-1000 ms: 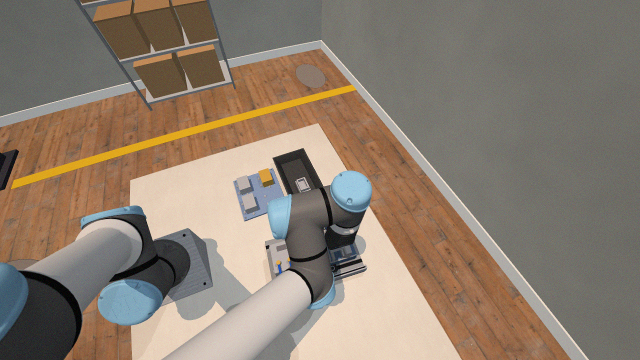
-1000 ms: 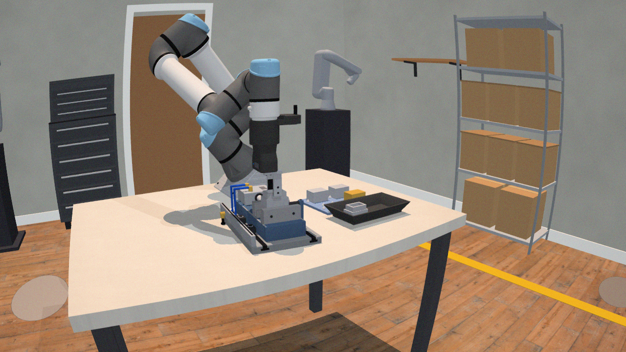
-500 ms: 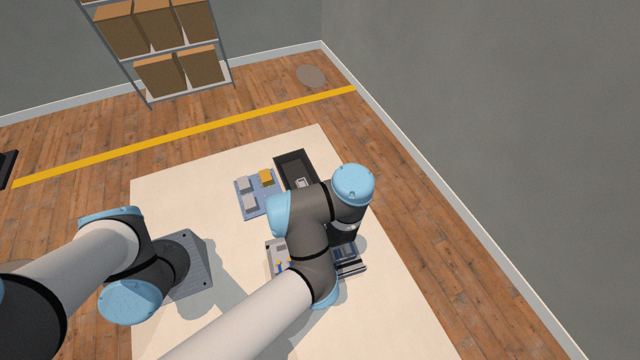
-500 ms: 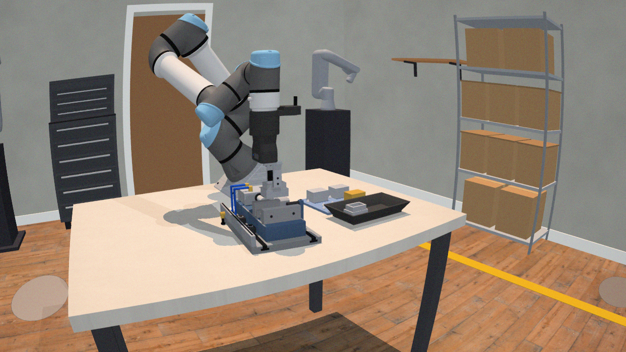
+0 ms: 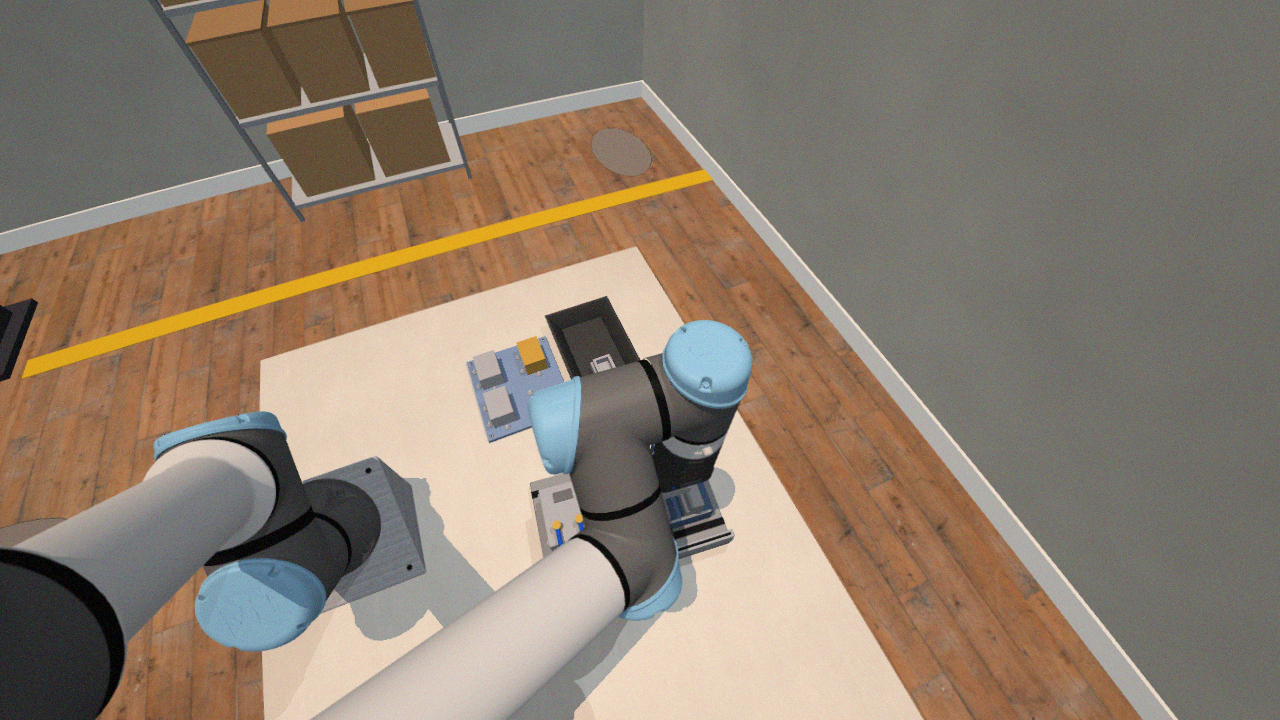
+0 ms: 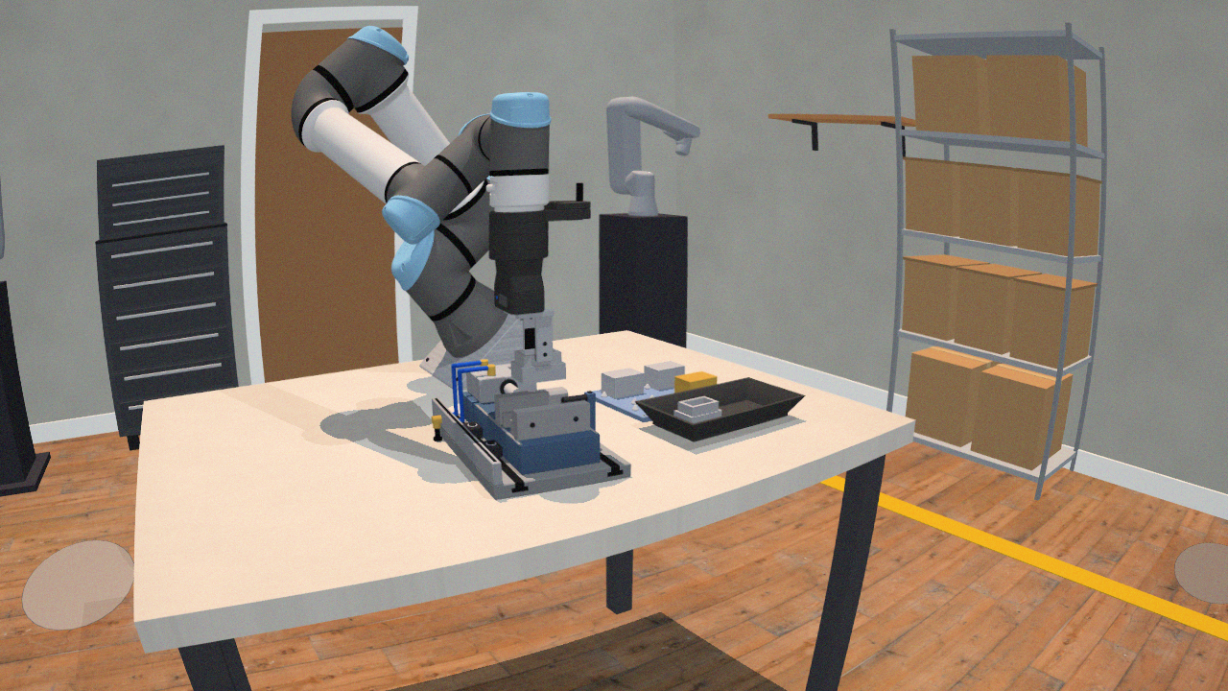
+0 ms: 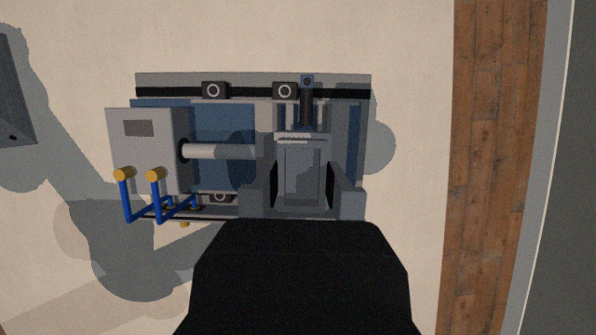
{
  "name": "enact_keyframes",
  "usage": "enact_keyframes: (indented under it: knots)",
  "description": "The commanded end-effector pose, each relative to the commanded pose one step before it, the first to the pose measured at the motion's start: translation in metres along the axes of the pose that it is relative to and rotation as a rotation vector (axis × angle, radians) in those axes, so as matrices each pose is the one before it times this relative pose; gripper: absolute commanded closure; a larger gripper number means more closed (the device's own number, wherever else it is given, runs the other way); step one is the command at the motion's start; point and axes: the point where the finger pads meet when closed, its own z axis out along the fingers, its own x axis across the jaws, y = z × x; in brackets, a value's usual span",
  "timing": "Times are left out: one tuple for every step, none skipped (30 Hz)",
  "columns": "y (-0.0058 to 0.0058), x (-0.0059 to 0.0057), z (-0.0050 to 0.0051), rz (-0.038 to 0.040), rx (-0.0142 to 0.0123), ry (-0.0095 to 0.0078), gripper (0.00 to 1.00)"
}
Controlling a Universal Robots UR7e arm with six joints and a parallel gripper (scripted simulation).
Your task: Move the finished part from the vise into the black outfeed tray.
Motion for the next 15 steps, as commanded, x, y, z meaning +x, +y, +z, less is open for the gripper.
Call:
enact_keyframes:
  knots:
    - [-0.00040,0.00039,-0.00080,0.00027,0.00021,0.00128,1.00]
    - [-0.00045,0.00011,-0.00002,-0.00017,0.00013,0.00002,1.00]
    - [-0.00065,0.00016,-0.00003,-0.00024,0.00019,0.00003,1.00]
    - [-0.00088,0.00021,-0.00004,-0.00033,0.00026,0.00004,1.00]
    - [-0.00114,0.00027,-0.00005,-0.00042,0.00033,0.00005,1.00]
    - [-0.00143,0.00033,-0.00006,-0.00052,0.00041,0.00007,1.00]
    - [-0.00173,0.00040,-0.00008,-0.00064,0.00050,0.00008,1.00]
    - [-0.00205,0.00047,-0.00009,-0.00075,0.00058,0.00009,1.00]
    - [-0.00239,0.00053,-0.00010,-0.00088,0.00067,0.00010,1.00]
    - [-0.00274,0.00060,-0.00012,-0.00100,0.00075,0.00011,1.00]
    - [-0.00310,0.00066,-0.00013,-0.00113,0.00084,0.00012,1.00]
    - [-0.00347,0.00072,-0.00014,-0.00126,0.00092,0.00012,1.00]
    - [-0.00385,0.00077,-0.00015,-0.00140,0.00099,0.00013,1.00]
    - [0.00000,0.00000,0.00000,0.00000,0.00000,0.00000,1.00]
    - [0.00000,0.00000,0.00000,0.00000,0.00000,0.00000,1.00]
